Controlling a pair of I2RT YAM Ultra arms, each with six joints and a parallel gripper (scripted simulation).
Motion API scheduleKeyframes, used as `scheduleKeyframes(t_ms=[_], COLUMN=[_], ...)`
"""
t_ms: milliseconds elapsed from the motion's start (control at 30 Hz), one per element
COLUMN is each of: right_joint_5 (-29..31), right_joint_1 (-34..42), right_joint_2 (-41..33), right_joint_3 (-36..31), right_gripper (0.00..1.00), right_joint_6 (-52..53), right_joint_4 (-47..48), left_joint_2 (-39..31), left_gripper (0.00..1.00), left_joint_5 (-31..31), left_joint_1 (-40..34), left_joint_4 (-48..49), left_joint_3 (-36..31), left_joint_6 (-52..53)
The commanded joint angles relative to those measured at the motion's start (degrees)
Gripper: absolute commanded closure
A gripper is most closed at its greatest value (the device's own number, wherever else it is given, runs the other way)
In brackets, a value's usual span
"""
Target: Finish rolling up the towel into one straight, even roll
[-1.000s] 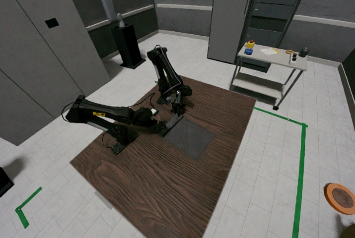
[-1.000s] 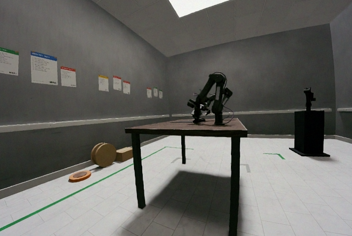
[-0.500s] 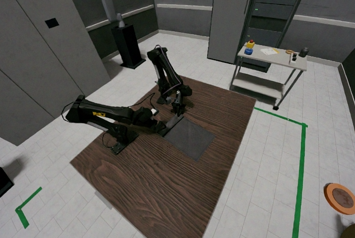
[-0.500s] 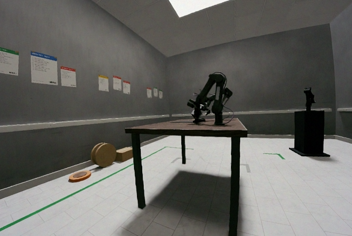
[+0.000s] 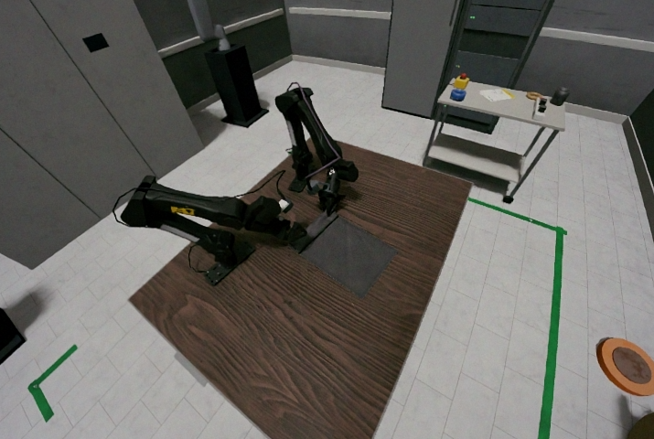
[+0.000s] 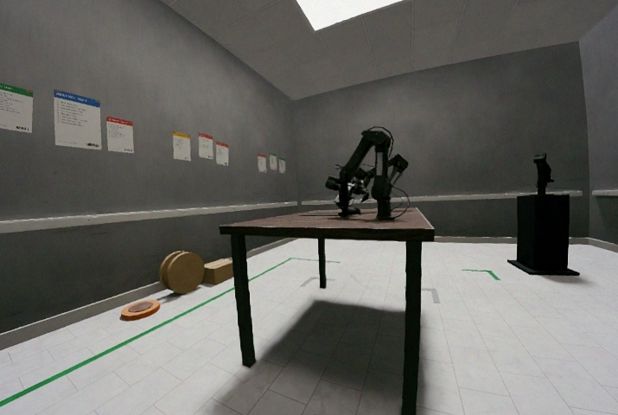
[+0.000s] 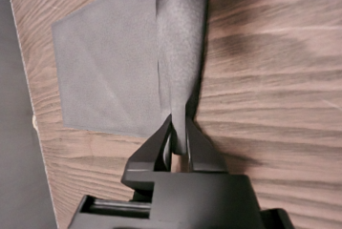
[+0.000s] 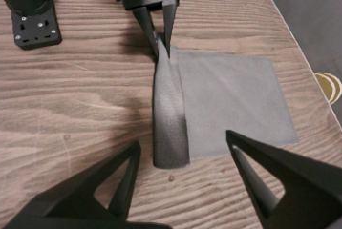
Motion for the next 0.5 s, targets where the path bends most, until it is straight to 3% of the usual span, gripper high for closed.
scheduleKeyframes(t_ms=[0,200,467], right_joint_5=[0.6,1.3,2.4], right_joint_1=[0.9,1.3,1.9], right_joint_2=[1.1,1.4,2.0], right_joint_3=[-1.0,-1.3,-1.8], right_gripper=[0.02,0.02,0.02], right_joint_6=[1.3,2.1,3.4], right_joint_4=[2.2,3.0,4.4], left_joint_2=[3.4,7.7,18.1], left_gripper=[0.84,0.84,0.84], left_joint_5=[0.6,1.0,1.9], left_joint_1=[-0.1,0.1,0.5], left_joint_4=[-9.4,-16.8,-32.7], left_joint_3=[4.5,9.9,22.0], left_joint_6=[-0.9,-1.1,-0.7])
